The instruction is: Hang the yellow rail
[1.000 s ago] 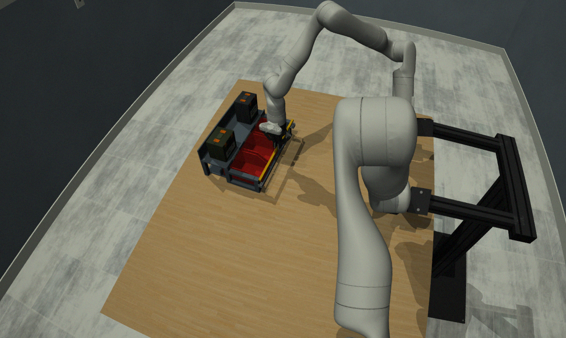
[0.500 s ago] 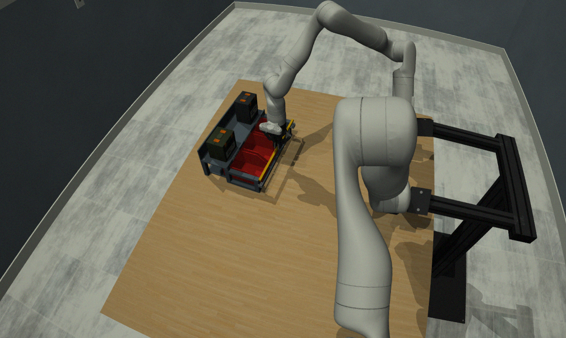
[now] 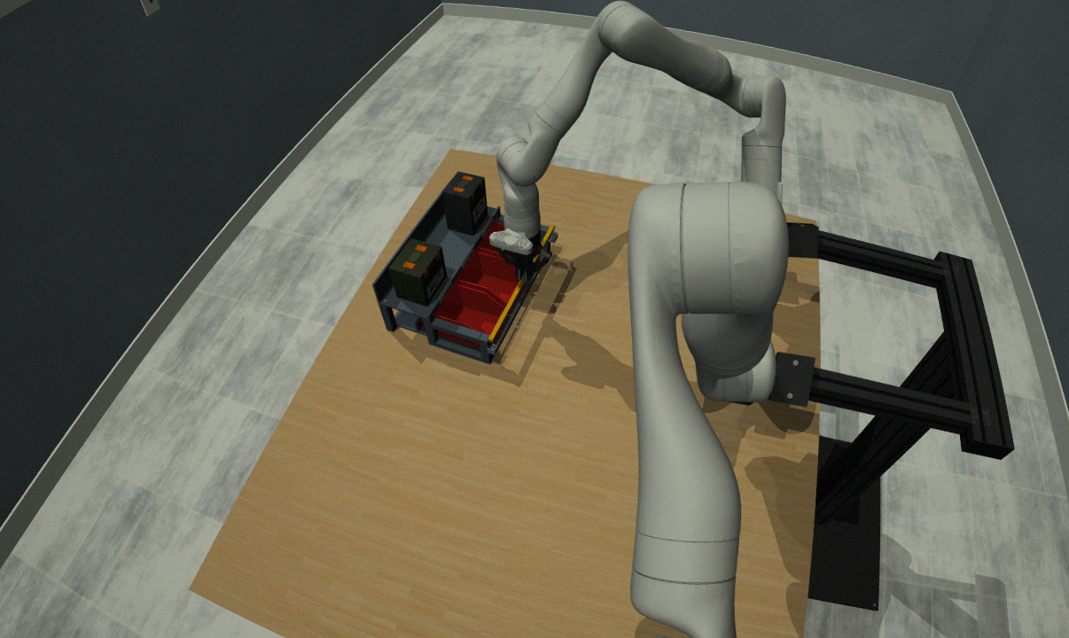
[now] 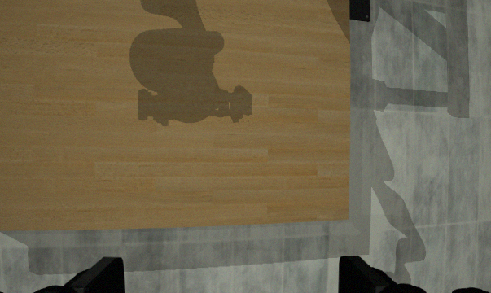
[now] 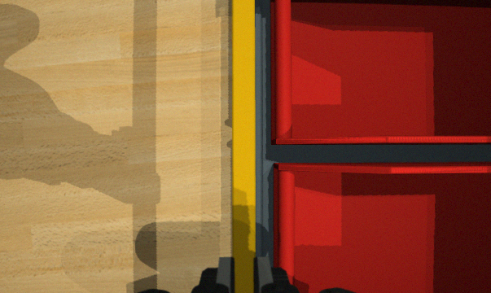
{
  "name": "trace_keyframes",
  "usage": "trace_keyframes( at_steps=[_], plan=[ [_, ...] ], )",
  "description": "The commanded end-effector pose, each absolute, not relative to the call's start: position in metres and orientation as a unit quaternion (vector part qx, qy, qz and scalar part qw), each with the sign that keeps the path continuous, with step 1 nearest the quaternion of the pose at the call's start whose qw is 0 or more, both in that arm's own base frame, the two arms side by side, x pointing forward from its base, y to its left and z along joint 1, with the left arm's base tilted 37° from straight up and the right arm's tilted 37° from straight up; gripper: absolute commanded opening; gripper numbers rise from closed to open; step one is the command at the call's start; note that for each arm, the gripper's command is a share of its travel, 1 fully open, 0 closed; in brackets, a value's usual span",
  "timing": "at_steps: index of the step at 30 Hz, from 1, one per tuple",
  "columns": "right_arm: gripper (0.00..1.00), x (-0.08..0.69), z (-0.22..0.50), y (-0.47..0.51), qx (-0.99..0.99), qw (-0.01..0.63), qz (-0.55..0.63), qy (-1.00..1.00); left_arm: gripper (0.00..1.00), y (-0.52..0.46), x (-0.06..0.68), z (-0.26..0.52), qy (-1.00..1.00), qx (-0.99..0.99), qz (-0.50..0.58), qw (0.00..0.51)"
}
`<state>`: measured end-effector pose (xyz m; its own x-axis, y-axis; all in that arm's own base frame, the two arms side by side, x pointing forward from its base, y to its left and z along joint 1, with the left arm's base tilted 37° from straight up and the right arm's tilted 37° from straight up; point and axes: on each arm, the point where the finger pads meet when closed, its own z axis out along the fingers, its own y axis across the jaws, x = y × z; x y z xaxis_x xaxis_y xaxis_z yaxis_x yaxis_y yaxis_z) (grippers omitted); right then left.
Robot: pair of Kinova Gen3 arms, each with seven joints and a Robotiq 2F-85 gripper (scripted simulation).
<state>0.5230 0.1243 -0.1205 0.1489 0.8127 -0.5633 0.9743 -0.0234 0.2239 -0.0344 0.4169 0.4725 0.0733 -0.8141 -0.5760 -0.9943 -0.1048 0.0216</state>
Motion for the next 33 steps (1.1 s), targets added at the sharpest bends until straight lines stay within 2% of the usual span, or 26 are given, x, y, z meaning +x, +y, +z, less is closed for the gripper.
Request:
trace_keyframes(
  at_steps=[1,33],
  plan=[
    [0.099,0.5250,-0.1191,0.1245,0.707,0.287,-0.135,0.632,1.000,0.4166,-0.0331,0.4720,0.646,-0.702,0.231,0.190],
    [0.099,0.5254,-0.1220,0.1222,0.707,0.287,-0.136,0.632,1.000,0.4166,-0.0331,0.4720,0.646,-0.702,0.231,0.190]
  ],
)
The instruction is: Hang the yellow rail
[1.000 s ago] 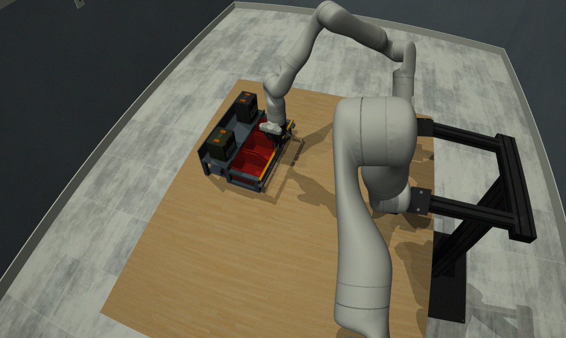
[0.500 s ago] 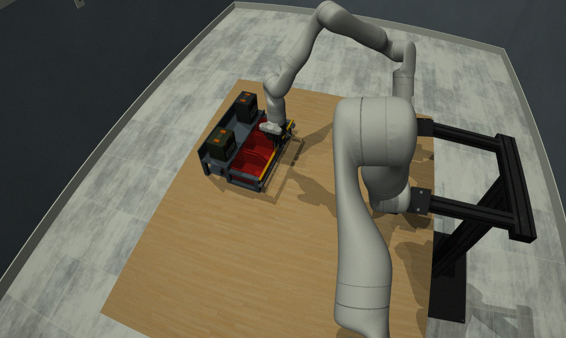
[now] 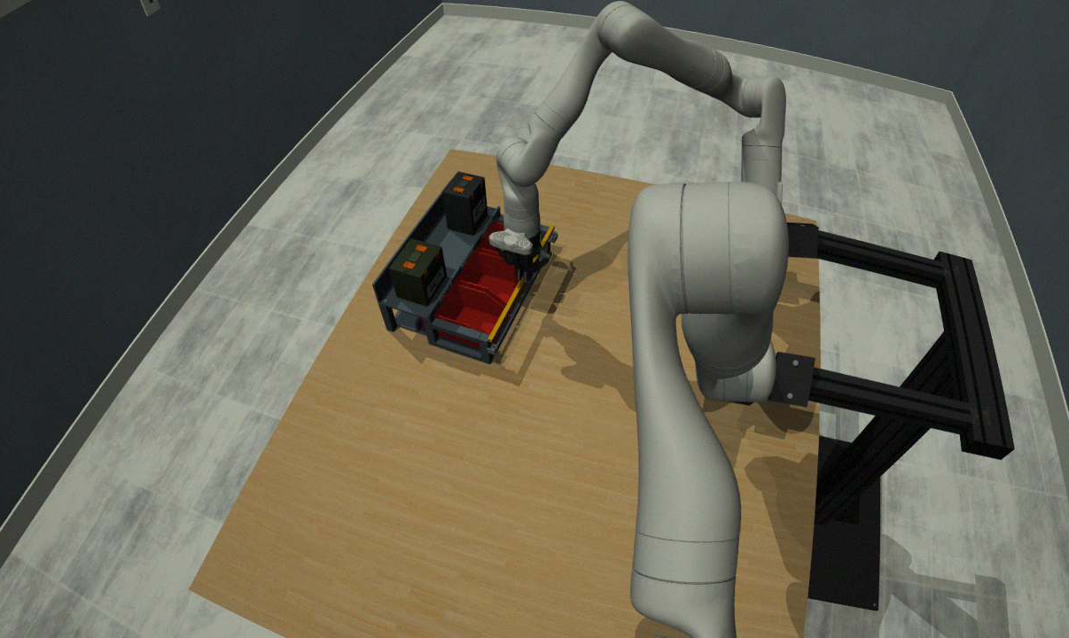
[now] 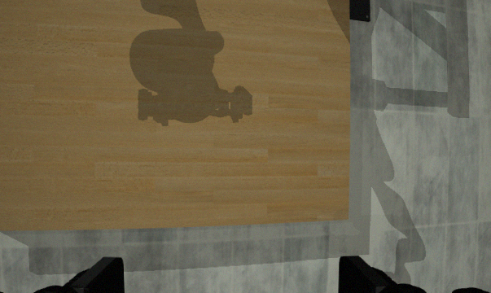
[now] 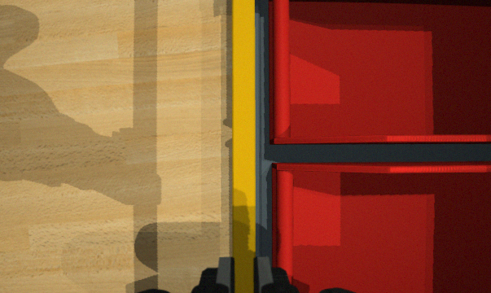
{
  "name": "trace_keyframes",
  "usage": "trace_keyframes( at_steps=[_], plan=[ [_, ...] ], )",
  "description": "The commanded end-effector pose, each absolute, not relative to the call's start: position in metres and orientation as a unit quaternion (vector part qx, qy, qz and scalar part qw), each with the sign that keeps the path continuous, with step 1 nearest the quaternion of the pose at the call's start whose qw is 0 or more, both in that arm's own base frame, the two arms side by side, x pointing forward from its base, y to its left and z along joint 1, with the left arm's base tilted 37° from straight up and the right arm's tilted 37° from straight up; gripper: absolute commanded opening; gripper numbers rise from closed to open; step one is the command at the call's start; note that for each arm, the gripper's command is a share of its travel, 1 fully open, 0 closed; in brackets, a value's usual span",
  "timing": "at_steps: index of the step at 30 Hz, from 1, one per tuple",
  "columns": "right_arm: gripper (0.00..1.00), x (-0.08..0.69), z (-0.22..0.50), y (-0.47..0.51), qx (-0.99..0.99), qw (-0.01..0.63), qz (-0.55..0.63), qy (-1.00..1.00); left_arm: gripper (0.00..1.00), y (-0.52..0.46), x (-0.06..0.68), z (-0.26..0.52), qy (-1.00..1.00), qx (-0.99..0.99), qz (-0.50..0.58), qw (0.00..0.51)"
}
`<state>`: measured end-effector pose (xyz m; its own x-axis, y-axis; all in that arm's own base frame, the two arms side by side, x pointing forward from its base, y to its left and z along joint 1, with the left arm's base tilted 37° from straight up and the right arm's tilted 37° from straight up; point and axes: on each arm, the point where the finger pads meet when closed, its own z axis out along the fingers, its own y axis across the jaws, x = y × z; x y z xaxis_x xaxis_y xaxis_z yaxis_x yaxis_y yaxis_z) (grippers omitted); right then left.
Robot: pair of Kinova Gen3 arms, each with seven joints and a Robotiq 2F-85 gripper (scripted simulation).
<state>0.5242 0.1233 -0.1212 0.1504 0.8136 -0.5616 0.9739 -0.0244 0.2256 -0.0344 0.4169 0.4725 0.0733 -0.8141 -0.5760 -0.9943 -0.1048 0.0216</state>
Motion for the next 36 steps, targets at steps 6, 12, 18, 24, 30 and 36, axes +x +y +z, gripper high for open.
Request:
trace_keyframes(
  at_steps=[6,12,18,24,30,36],
  plan=[
    [0.099,0.5255,-0.1224,0.1219,0.707,0.287,-0.136,0.632,1.000,0.4166,-0.0331,0.4720,0.646,-0.702,0.231,0.190],
    [0.099,0.5260,-0.1234,0.1211,0.706,0.287,-0.136,0.633,1.000,0.4166,-0.0331,0.4720,0.646,-0.702,0.231,0.190],
    [0.099,0.5264,-0.1240,0.1207,0.706,0.287,-0.136,0.633,1.000,0.4166,-0.0331,0.4720,0.646,-0.702,0.231,0.190],
    [0.099,0.5265,-0.1242,0.1207,0.706,0.287,-0.136,0.633,1.000,0.4166,-0.0331,0.4720,0.646,-0.702,0.231,0.190],
    [0.099,0.5266,-0.1245,0.1205,0.706,0.287,-0.136,0.633,1.000,0.4166,-0.0331,0.4720,0.646,-0.702,0.231,0.190],
    [0.099,0.5266,-0.1245,0.1205,0.706,0.287,-0.136,0.633,1.000,0.4166,-0.0331,0.4720,0.646,-0.702,0.231,0.190]
  ],
)
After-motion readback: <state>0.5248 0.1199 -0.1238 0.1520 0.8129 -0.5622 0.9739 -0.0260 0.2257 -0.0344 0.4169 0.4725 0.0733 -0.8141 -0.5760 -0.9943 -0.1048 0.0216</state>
